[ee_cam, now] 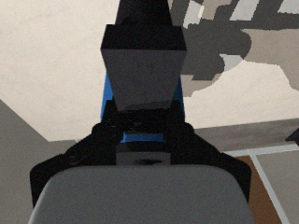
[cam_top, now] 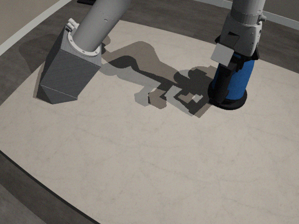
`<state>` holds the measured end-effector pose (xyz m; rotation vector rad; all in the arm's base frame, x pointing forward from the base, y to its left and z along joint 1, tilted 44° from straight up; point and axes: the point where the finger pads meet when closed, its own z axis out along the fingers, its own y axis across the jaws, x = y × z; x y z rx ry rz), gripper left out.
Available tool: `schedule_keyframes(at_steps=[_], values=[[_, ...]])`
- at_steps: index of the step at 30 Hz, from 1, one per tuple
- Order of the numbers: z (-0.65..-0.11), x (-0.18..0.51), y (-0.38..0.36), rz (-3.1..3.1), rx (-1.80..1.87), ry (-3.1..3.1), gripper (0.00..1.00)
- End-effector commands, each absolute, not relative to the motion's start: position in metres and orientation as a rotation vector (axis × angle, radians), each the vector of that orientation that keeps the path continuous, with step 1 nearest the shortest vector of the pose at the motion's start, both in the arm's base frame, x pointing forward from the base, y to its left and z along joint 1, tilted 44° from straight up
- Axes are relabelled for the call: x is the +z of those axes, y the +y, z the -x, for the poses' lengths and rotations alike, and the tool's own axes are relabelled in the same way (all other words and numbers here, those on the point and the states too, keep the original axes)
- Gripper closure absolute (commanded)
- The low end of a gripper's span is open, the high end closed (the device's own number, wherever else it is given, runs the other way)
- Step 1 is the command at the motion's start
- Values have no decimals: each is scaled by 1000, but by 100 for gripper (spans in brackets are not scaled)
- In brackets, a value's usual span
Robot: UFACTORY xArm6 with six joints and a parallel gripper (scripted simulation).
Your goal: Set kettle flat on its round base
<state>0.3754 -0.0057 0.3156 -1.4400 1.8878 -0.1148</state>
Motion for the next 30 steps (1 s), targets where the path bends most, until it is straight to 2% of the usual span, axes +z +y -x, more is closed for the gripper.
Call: schedule_keyframes(at_steps=[1,5,6,30], values=[[-376,317,-6,1439,-118,1886,100],[-376,317,-6,1439,-118,1886,100],[-376,317,-6,1439,-118,1886,19],[-376,317,-6,1439,-118,1886,19]])
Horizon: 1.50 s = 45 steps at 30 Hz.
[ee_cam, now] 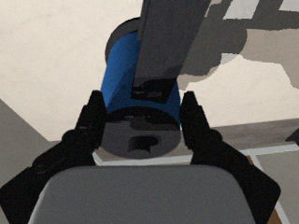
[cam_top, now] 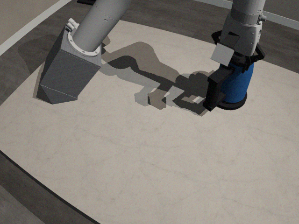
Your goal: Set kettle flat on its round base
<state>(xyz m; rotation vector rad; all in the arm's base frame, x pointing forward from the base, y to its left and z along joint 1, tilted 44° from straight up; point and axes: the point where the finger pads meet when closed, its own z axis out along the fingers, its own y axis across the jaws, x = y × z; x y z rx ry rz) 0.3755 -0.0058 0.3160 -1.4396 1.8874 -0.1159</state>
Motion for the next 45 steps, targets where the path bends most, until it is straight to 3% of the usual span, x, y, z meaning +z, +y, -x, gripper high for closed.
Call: schedule_keyframes(at_steps=[1,45], values=[[-376,317,-6,1439,-118,1886,19],[-366,329,-12,1439,-118,1886,19]])
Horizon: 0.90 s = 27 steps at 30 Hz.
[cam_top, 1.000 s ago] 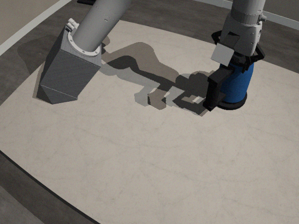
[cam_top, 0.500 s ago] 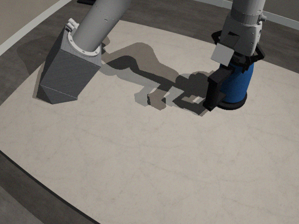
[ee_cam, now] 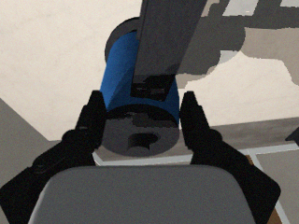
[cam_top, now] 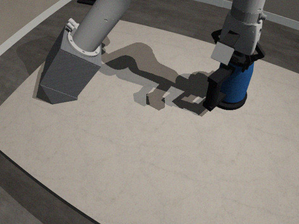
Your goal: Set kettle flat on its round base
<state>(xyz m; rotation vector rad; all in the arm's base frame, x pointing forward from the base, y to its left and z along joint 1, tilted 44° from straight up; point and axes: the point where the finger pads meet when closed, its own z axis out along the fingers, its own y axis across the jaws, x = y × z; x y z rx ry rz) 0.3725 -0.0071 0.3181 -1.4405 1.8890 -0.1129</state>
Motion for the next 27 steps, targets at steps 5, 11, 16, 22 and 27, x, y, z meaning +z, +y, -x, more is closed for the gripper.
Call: schedule_keyframes(at_steps=[5,11,16,22,27], values=[[-350,348,-21,1439,-118,1886,19],[-324,379,-36,1439,-118,1886,19],[-304,403,-48,1439,-118,1886,19],[-286,424,-58,1439,-118,1886,19],[-280,431,-62,1439,-118,1886,19]])
